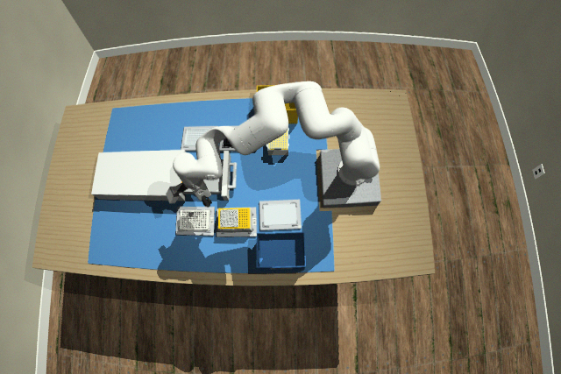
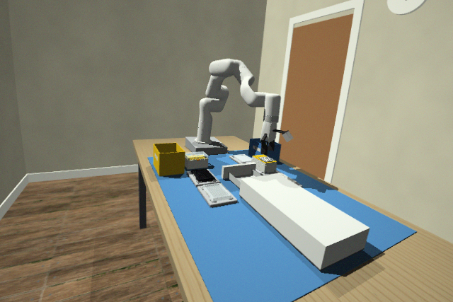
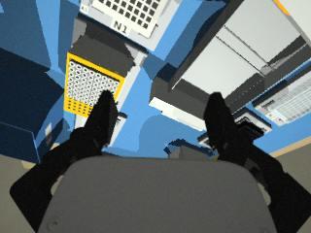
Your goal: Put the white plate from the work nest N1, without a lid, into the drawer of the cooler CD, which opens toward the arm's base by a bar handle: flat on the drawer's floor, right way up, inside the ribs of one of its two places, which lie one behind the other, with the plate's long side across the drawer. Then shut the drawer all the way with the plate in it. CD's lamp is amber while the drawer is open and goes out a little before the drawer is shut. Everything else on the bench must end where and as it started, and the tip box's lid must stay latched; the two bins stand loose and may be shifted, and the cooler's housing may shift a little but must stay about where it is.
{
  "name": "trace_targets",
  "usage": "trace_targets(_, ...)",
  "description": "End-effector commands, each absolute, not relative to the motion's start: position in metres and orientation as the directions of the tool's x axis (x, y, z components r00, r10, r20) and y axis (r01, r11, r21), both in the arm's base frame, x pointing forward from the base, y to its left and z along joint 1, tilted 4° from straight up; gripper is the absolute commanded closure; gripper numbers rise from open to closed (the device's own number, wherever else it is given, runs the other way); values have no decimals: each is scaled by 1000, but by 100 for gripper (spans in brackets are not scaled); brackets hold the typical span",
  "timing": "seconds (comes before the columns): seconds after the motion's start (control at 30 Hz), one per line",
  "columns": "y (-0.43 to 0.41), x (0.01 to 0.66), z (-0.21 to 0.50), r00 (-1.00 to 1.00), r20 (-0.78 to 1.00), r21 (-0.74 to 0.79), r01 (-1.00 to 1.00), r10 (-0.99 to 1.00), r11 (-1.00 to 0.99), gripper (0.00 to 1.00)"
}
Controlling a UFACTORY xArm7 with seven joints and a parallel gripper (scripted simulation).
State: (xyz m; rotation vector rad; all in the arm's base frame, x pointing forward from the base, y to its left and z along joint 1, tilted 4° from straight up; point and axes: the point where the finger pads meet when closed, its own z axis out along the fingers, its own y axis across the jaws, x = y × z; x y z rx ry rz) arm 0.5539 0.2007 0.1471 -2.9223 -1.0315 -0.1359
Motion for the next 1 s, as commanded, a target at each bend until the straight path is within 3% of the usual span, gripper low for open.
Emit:
trace_targets(0.0, 219, 569, 151, 865, 81, -13, 497, 494, -868, 0)
trace_targets(0.43, 265, 599, 156, 985, 72, -41, 159, 156, -986, 0)
trace_targets(0.97, 279, 608, 158, 985, 72, -41, 159, 156, -986, 0)
